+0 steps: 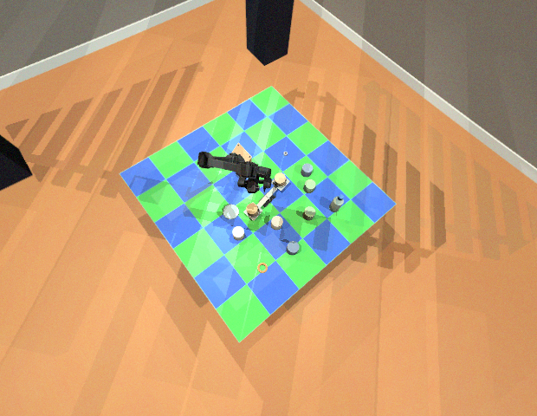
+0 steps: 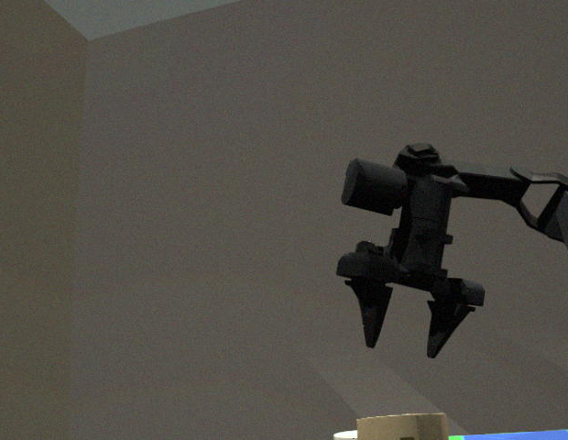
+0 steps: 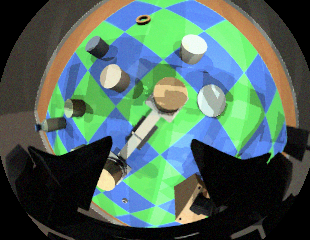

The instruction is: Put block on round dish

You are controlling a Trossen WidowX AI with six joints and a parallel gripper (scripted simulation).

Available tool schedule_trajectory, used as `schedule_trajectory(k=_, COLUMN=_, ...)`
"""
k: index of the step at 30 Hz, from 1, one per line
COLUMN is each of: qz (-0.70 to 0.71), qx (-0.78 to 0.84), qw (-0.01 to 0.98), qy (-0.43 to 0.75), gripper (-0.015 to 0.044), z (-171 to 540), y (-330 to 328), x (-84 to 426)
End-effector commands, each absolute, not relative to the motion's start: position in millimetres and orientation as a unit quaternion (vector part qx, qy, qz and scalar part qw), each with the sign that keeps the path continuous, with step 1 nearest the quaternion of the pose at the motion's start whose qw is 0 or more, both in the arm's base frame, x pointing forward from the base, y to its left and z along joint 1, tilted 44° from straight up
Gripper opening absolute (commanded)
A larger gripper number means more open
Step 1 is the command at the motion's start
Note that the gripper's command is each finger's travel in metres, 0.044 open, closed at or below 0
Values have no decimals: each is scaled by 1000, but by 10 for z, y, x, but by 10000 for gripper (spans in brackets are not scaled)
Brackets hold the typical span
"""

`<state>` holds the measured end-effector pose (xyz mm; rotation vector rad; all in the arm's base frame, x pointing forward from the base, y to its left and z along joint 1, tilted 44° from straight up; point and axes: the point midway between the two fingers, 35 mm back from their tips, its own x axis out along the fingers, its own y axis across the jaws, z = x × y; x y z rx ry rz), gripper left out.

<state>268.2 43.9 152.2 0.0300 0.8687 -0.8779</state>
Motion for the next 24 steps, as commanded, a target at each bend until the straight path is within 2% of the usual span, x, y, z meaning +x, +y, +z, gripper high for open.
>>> schedule_trajectory(k=1, qz=-460, qx=69, qw=792, qy=395, gripper=440, z=1525, y=272, x=2812)
schedule_trajectory(k=15, qz=-597, qx=223, qw=697, qy=328, gripper=440, z=1503, y=-368, x=3144)
schedule_trajectory(k=24, qz=-603, qx=230, qw=692, qy=323, gripper=440, z=1501, y=-403, x=3156)
